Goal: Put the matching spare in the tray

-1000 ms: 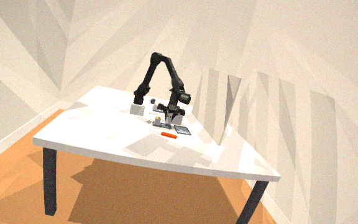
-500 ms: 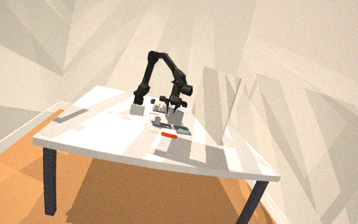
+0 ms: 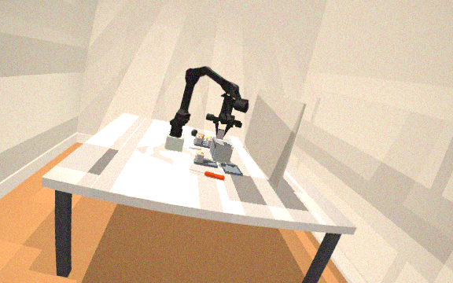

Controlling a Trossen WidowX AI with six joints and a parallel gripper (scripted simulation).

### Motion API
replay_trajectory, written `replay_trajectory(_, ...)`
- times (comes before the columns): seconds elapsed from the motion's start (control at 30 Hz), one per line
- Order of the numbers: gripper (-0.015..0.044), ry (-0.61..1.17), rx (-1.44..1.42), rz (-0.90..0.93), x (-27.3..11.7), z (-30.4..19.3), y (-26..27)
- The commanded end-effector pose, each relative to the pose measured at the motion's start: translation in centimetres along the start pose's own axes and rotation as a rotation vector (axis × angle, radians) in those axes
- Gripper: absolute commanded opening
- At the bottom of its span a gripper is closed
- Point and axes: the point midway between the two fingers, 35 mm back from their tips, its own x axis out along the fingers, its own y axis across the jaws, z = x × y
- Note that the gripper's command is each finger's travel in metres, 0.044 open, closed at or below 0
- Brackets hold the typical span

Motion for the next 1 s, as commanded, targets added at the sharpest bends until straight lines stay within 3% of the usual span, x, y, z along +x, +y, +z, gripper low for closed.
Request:
replay_trajectory(0.0,0.0000,0.001,0.007,0.005,-0.6,0.0,0.3)
replay_trajectory(0.97,0.0000,0.000,0.007,0.015,-0.8,1.5,10.4)
